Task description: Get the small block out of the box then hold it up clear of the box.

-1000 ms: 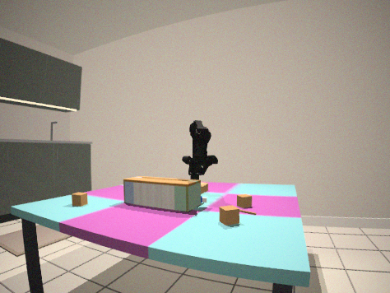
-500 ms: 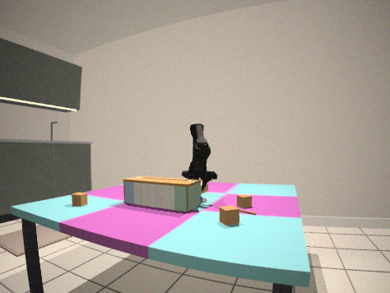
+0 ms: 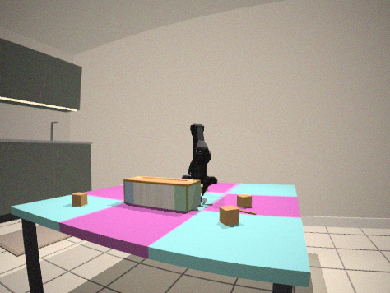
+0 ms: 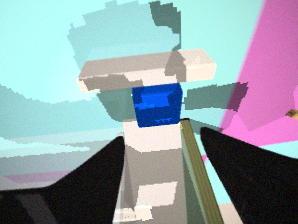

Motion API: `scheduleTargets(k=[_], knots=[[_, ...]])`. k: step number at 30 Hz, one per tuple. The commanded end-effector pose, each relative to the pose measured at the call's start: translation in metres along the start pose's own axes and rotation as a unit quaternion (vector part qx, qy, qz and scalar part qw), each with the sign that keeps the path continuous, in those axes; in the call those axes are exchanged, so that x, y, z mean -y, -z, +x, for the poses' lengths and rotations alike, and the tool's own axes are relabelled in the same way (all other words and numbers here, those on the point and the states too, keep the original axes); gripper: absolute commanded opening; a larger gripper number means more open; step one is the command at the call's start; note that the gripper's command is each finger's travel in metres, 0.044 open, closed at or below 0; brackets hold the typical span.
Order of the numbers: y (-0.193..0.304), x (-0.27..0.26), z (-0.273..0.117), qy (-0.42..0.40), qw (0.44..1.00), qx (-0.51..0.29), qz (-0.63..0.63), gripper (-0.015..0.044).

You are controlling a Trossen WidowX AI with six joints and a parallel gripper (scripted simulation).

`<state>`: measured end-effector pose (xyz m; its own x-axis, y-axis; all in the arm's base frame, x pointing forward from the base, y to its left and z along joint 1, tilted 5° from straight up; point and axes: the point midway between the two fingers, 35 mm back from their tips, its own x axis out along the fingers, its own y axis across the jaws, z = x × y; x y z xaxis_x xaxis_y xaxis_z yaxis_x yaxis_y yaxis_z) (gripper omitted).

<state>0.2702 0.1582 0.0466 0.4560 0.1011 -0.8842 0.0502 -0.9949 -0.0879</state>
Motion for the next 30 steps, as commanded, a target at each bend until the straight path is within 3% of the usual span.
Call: scheduleTargets(k=[1,19,27,30], knots=[[-0.004,-0.001,0.007,-0.003,1.0,0.0,0.0,0.0285],[-0.017,-0.002,0.029,-0.003,1.0,0.001,0.0,0.0285],[-0.017,-0.002,0.029,-0.003,1.0,0.001,0.0,0.0075],[-0.017,-0.002,0.029,-0.003,1.0,0.001,0.0,0.0055]])
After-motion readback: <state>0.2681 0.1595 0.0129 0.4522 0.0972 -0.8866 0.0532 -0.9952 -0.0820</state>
